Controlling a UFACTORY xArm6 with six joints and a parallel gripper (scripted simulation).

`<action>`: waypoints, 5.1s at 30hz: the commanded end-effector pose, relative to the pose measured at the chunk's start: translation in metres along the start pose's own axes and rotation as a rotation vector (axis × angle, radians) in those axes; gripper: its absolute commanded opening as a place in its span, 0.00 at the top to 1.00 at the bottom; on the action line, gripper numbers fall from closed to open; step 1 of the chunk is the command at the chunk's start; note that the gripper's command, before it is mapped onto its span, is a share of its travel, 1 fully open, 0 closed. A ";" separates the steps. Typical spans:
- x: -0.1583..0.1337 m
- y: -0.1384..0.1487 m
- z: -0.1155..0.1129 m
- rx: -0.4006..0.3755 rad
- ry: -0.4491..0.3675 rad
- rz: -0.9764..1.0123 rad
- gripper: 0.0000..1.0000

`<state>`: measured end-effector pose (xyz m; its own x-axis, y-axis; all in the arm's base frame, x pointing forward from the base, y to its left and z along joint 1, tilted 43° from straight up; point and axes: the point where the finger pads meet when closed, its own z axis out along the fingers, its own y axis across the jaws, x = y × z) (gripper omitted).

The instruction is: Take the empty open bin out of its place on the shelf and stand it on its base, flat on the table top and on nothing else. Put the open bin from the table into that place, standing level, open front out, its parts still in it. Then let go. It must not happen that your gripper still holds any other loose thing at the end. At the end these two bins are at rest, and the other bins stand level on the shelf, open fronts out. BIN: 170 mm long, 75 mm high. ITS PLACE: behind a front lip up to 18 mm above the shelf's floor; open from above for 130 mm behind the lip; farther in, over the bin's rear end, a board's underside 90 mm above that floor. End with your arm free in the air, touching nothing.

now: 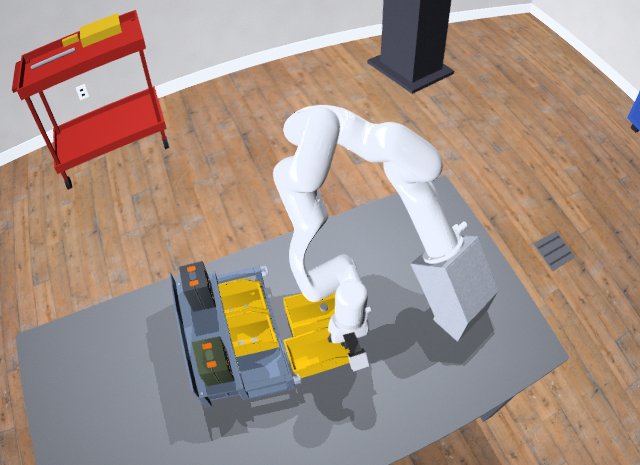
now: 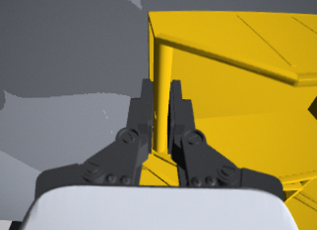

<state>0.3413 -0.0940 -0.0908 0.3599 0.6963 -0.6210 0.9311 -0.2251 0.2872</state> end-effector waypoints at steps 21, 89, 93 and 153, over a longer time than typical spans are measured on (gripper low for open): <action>0.001 0.001 0.021 -0.002 0.001 0.001 1.00; 0.001 0.001 0.022 -0.002 0.001 0.001 0.05; 0.001 0.001 0.021 -0.002 0.001 0.001 0.05; 0.000 0.001 -0.058 -0.002 0.001 0.001 0.05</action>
<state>0.3376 -0.0554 -0.0493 0.3598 0.6961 -0.6213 0.9311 -0.2251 0.2870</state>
